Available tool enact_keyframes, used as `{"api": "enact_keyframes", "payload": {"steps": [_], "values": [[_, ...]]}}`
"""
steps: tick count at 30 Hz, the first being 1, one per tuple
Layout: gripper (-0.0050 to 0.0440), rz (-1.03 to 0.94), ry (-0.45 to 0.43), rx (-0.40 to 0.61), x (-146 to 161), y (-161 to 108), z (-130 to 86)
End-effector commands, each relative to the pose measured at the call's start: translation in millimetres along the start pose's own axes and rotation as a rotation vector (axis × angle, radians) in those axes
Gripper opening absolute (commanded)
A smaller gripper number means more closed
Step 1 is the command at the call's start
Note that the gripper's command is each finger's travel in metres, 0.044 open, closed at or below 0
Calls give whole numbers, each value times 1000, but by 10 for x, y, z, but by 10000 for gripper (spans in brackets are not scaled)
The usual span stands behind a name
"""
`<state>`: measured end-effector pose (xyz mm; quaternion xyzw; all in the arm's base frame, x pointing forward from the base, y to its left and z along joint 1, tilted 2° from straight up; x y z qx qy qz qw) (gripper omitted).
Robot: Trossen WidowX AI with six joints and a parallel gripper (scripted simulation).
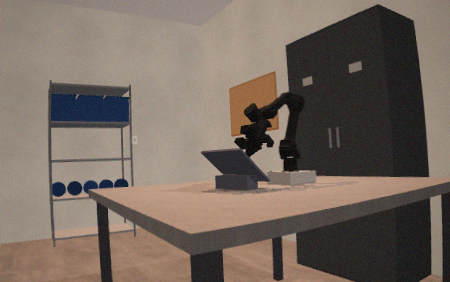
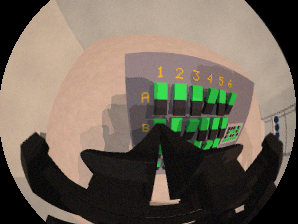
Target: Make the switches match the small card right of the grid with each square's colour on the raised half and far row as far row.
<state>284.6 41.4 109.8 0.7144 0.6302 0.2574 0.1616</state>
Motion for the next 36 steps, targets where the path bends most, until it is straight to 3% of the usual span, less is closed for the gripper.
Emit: {"api": "enact_keyframes", "payload": {"steps": [1, 36], "values": [[0, 2, -2, 0, -2, -4, 10], [0, 2, -2, 0, -2, -3, 52]]}}
Point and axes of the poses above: the point midway between the two fingers, 35 mm back from their tips, its own z axis out along the fingers, its own x axis across the jaws, y = z × x, the point moved 2 cm from there along -z, back along the fingers, and after that the axes turned 15 degrees about z, right-handed, at the moved point
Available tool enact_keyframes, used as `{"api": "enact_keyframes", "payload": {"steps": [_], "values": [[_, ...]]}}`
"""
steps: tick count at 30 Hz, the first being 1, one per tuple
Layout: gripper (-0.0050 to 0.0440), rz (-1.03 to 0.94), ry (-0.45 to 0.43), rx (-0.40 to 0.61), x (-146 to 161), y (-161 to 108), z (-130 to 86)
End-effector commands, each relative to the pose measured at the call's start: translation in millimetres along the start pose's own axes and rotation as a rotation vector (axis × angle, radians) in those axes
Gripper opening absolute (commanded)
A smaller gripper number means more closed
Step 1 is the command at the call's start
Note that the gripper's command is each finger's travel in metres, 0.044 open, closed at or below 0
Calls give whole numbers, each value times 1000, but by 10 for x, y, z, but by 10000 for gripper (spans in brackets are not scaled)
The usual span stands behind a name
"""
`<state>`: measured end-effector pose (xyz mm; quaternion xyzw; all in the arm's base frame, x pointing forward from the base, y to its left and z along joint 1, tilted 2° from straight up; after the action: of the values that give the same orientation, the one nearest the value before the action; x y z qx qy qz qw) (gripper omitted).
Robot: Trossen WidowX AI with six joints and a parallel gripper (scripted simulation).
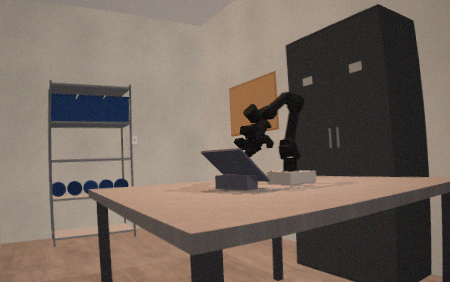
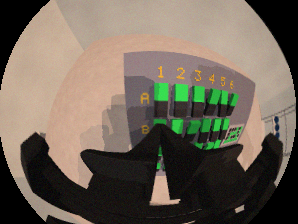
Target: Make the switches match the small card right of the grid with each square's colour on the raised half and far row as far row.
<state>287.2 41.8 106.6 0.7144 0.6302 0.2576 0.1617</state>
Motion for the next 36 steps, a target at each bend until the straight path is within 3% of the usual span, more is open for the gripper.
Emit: {"api": "enact_keyframes", "payload": {"steps": [1, 10, 14, 16, 31, 36], "values": [[0, 2, -2, 1, -3, -5, 11], [0, 0, 1, -3, 1, 5, -77], [0, 2, 4, -21, -5, -19, -549], [0, 2, 5, -25, -9, -34, -634], [0, 2, 5, -25, -263, -160, -630], [0, 2, 11, -49, -265, -164, -298]]}}
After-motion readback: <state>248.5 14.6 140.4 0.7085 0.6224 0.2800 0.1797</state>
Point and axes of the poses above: the point midway between the two fingers, 35 mm back from their tips, its own z axis out along the fingers, its own x axis across the jaws, y = z × x, the point moved 2 cm from there along -z, back along the fingers, and after that the axes turned 15 degrees about z, right-handed, at the moved point
